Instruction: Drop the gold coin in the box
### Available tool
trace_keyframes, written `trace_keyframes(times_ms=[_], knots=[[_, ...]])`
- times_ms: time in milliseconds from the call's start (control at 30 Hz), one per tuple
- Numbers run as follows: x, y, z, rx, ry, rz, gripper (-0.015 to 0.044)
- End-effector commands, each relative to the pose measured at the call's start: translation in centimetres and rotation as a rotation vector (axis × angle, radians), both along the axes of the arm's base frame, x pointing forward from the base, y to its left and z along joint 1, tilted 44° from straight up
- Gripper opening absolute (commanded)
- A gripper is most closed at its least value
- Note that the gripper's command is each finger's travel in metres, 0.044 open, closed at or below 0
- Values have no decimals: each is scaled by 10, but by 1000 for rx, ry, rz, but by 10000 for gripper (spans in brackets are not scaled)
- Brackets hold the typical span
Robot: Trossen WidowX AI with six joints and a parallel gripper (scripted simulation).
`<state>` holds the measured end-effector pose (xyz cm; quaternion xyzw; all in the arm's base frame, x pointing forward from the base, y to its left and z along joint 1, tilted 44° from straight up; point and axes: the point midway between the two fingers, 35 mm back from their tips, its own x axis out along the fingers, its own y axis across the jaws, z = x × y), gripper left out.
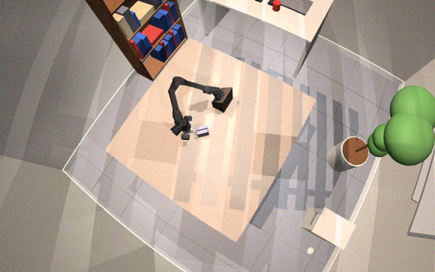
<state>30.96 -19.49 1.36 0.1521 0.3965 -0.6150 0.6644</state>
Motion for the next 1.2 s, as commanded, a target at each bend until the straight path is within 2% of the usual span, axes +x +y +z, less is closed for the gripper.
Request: trace_keyframes(times_ms=[0,1167], knots=[[1,4,3,4,2,4,0],[7,65,66,8,2,4,0]])
